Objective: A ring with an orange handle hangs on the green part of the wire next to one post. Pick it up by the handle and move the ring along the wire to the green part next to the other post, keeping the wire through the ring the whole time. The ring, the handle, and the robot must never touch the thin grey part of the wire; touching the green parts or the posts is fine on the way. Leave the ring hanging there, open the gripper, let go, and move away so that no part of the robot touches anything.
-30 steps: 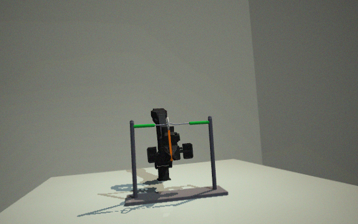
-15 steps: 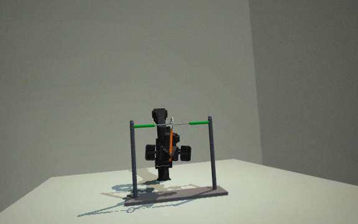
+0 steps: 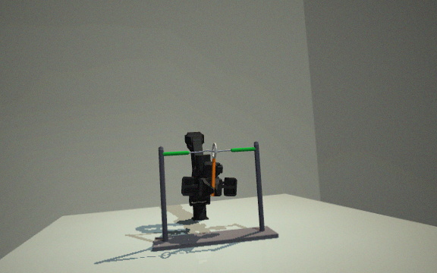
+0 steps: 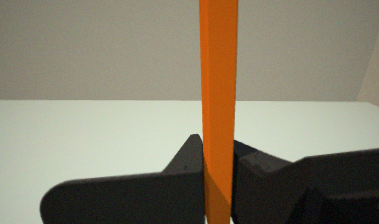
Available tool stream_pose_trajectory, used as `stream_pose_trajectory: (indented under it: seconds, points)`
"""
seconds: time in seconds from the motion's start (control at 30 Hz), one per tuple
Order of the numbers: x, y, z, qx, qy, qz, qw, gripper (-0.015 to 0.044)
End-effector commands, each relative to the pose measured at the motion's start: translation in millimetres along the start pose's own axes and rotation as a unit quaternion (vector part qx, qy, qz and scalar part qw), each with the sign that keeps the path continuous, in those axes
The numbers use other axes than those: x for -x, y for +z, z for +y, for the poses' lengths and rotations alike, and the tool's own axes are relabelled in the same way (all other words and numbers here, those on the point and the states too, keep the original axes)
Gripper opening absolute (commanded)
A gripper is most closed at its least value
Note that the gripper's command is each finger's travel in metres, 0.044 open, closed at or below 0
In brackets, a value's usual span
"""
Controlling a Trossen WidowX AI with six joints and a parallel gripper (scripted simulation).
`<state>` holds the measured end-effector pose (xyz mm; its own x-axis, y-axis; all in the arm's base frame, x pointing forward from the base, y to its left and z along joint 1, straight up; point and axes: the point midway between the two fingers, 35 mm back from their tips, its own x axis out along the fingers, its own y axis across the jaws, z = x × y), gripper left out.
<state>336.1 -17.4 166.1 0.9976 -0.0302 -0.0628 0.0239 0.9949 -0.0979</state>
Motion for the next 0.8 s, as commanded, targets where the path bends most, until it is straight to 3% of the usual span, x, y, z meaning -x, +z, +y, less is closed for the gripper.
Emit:
stream_pose_trajectory:
  seconds: [0.0,0.77]
  points:
    - [0.4,-2.4,6.6,-0.014,0.0,0.003,1.0,-0.015]
    - [-0.3,2.2,41.6,-0.067,-0.014,0.001,0.998,-0.015]
